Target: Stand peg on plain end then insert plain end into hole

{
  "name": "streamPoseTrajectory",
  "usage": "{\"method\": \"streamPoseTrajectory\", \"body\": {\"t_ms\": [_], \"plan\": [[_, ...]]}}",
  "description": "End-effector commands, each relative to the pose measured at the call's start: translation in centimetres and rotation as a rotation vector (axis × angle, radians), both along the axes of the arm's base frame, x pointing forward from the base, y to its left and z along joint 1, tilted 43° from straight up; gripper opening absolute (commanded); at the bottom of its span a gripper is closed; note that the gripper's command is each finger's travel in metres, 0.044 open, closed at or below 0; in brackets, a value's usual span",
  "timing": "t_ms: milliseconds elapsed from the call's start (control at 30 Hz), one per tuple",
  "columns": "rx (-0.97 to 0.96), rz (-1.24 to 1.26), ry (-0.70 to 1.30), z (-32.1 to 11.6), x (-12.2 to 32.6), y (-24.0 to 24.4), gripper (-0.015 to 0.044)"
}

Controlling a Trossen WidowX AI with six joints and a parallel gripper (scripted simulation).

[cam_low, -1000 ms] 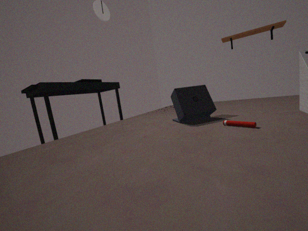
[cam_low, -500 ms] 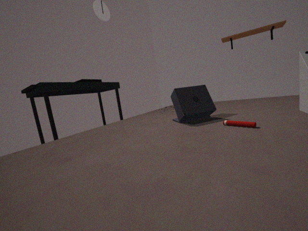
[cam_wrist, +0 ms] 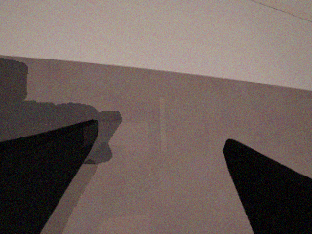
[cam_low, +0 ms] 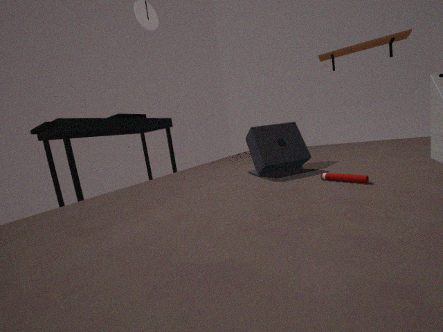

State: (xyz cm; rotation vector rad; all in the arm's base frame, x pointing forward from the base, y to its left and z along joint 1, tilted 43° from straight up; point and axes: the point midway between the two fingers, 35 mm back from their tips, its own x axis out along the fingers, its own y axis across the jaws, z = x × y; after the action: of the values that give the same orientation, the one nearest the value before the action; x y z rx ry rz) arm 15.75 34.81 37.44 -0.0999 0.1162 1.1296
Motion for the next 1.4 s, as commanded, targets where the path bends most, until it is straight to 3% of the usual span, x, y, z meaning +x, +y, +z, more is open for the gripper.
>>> {"method": "streamPoseTrajectory", "body": {"t_ms": [0, 700, 1367], "plan": [[-0.058, -0.042, 0.081, -2.7, 2.4, -0.4, 0.044], [-0.293, -0.278, 0.503, -14.7, 13.0, -8.0, 0.044], [-0.291, -0.51, 1.041, -23.4, 16.9, -19.3, 0.044]]}}
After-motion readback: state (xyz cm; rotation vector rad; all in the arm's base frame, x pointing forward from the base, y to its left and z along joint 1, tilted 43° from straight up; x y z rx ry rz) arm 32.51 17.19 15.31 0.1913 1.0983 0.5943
